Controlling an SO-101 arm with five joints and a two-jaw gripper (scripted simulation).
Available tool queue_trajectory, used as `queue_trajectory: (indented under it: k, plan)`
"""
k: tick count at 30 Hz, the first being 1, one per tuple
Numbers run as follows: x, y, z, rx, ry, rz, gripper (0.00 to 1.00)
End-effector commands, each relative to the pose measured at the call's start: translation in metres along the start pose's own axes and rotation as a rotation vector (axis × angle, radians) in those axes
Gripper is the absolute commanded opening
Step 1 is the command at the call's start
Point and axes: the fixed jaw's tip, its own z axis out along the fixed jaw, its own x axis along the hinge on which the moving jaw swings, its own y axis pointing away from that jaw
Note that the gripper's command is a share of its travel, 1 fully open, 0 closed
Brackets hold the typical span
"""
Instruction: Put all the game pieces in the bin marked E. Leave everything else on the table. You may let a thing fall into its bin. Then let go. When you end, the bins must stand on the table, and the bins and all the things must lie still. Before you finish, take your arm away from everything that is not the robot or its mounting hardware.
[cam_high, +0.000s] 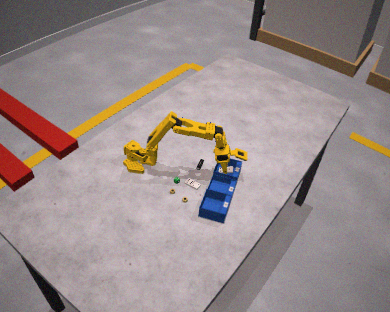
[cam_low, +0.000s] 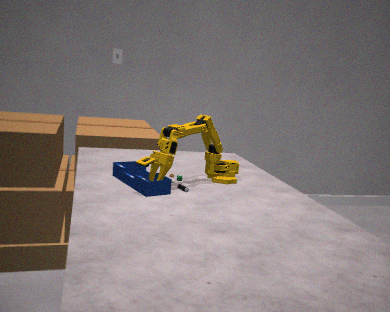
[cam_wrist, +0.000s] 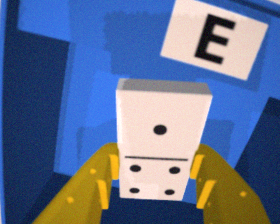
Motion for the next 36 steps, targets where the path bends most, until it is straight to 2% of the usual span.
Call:
queue_trajectory:
  k: [1,27,36]
  plan:
    - [-0.0113,0.0022,-0.0115,-0.004,-0.076,-0.017,0.0]
    - [-0.0105,0.0022,-0.0076,-0.004,-0.076,-0.017,0.0]
    - [-0.0105,0.0022,-0.0076,-0.004,-0.076,-0.017,0.09]
